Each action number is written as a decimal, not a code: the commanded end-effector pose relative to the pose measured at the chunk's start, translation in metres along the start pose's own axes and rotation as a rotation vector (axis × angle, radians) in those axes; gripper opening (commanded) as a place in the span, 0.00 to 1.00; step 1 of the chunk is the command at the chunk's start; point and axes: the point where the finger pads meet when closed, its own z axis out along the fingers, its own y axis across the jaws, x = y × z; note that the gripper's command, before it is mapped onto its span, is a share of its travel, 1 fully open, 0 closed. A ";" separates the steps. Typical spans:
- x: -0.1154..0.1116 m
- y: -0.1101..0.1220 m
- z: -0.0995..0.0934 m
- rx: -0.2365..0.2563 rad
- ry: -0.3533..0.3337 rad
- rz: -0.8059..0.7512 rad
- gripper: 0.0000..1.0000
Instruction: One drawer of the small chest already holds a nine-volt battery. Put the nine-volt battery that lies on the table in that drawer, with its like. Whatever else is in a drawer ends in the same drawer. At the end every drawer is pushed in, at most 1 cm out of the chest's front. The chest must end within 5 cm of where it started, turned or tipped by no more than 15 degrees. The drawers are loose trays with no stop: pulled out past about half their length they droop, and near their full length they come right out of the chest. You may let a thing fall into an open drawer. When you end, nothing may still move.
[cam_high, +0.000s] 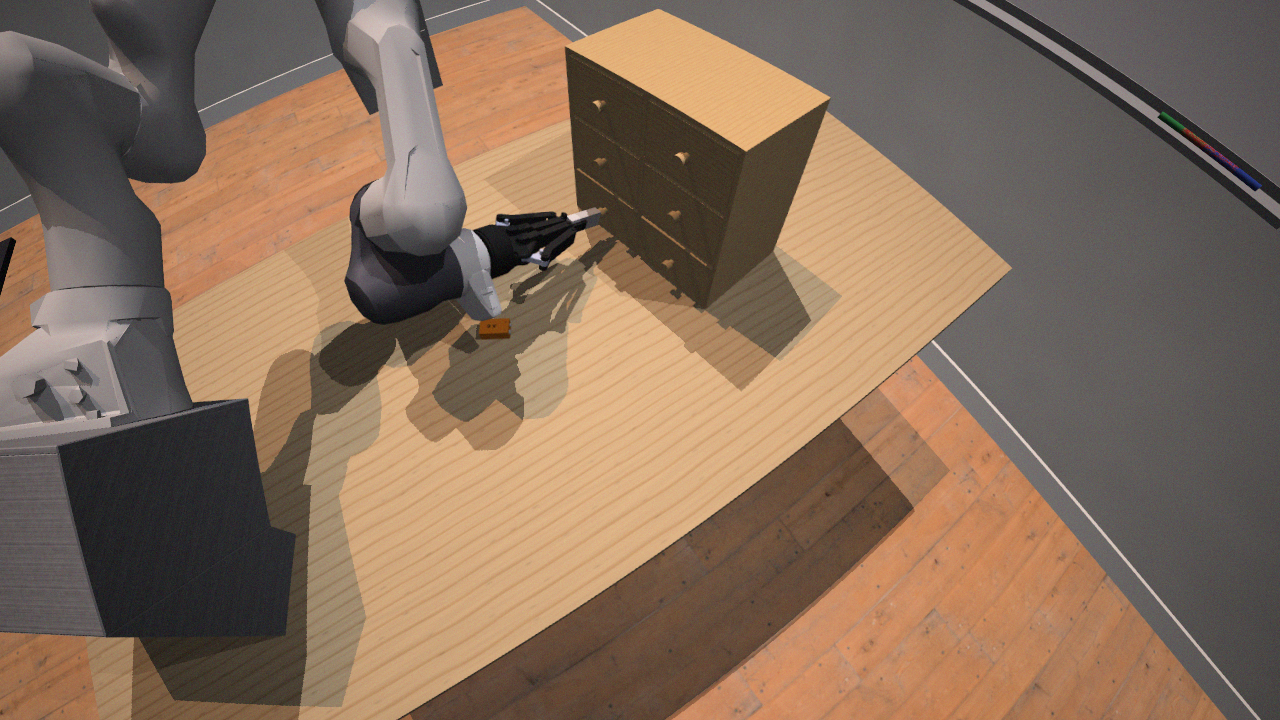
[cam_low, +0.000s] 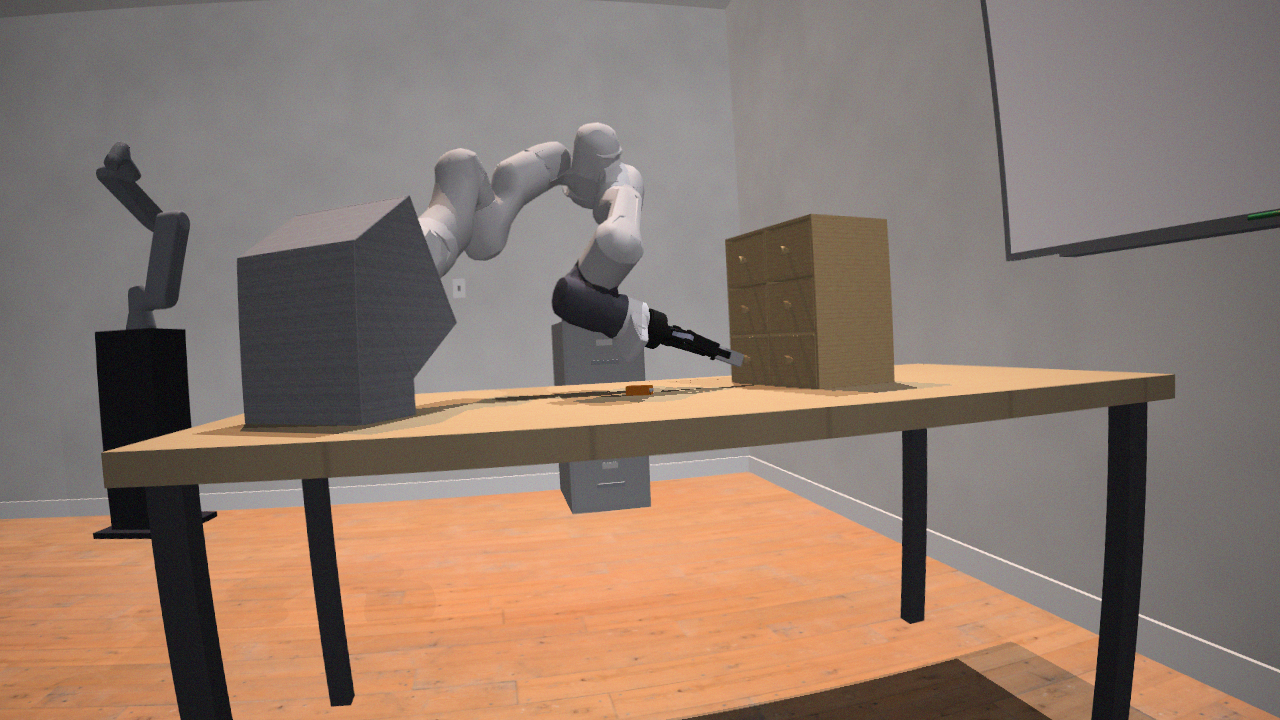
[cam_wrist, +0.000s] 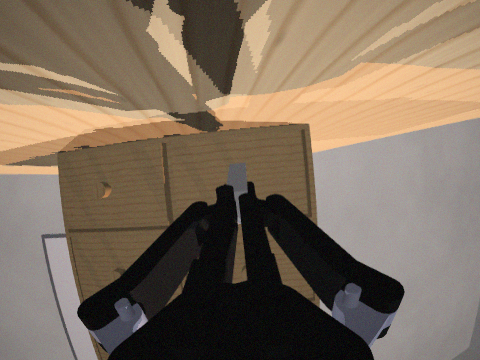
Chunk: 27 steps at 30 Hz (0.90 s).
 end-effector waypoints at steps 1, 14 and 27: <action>-0.001 -0.002 0.001 0.005 -0.001 0.004 0.00; -0.001 -0.002 0.001 0.005 -0.001 0.004 0.00; 0.000 -0.002 -0.002 0.005 -0.001 0.004 0.00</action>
